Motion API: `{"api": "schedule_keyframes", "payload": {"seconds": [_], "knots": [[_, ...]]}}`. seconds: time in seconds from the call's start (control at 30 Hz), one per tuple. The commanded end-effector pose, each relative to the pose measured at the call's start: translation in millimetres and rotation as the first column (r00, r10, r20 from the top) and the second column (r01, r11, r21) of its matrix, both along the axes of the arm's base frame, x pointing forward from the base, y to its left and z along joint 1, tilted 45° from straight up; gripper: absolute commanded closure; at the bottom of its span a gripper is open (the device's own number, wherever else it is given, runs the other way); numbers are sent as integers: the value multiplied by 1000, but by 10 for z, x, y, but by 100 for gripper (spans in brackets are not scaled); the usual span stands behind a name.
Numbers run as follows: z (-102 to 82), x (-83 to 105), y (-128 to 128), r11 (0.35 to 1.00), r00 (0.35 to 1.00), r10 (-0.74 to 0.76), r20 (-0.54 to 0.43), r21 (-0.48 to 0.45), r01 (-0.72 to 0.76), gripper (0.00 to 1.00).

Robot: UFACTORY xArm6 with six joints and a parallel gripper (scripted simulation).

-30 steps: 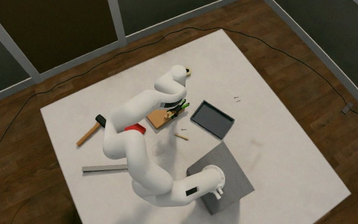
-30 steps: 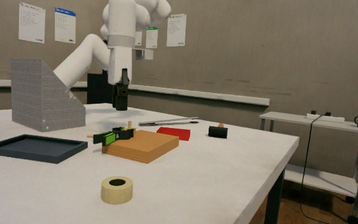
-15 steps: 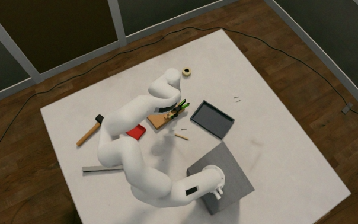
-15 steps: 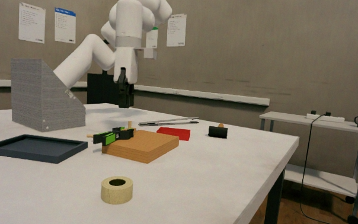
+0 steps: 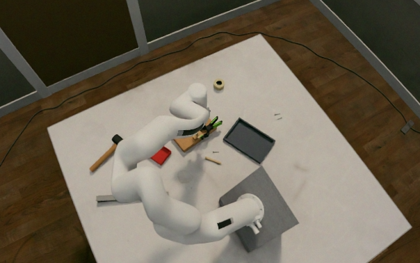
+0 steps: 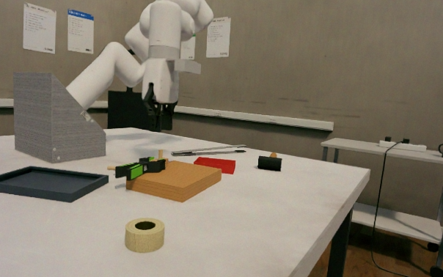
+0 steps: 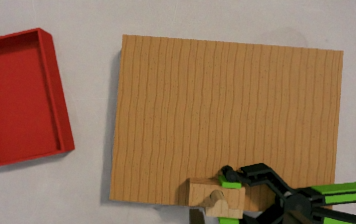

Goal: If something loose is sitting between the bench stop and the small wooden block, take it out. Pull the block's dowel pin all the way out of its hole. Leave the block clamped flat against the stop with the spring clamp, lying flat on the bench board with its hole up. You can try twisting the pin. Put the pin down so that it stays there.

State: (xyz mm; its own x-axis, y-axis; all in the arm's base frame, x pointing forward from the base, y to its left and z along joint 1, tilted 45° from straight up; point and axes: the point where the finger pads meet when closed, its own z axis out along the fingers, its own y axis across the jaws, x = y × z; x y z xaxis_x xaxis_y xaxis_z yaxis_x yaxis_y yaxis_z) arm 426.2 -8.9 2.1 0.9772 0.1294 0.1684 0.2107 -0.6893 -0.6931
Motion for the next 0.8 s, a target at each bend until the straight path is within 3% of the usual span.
{"api": "schedule_keyframes", "payload": {"seconds": [0.0, 0.33, 0.37, 0.77], "knots": [[29, 4, 7, 1000, 999, -31, -30, -2, 31, 50], [36, 1, 14, 999, 998, -43, -41, -2, 42, 50], [36, 1, 14, 999, 998, -43, -41, -2, 42, 72], [36, 1, 14, 999, 998, -43, -41, -2, 42, 72]]}}
